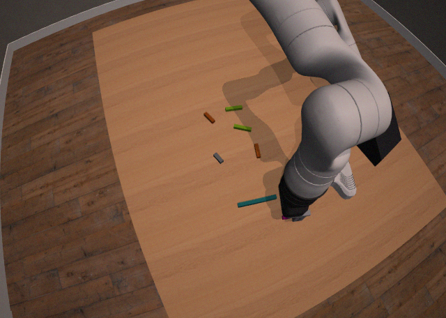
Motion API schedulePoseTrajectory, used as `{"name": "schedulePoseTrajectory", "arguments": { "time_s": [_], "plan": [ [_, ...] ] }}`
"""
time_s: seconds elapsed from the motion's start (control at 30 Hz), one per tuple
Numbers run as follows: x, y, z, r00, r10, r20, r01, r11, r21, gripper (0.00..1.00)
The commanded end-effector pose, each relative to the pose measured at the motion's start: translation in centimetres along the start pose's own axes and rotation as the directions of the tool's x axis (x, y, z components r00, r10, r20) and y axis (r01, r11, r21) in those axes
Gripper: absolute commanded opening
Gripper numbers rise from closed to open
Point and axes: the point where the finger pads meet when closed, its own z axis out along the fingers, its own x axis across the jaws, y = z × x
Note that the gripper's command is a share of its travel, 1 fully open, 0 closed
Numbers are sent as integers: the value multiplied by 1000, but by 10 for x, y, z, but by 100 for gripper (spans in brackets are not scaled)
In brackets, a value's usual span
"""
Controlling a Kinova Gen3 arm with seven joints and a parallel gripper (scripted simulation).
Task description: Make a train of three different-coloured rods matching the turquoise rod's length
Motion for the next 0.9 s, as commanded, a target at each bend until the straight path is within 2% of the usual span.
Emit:
{"name": "schedulePoseTrajectory", "arguments": {
  "time_s": [0.0,0.23,0.37,0.43,0.5,0.7,0.87],
  "plan": [
    [0,0,-1,1000,0,-2,0,1000,-1,100],
    [-2,4,-1,1000,18,-3,-18,1000,-2,100],
    [-16,25,-1,994,114,-6,-114,993,-9,100],
    [-16,25,-1,994,114,-6,-114,993,-9,100],
    [-29,43,0,981,195,-8,-196,981,-14,100],
    [-77,95,4,889,457,-15,-457,889,-18,100],
    [-122,129,10,766,643,-14,-643,765,-12,100]
  ]
}}
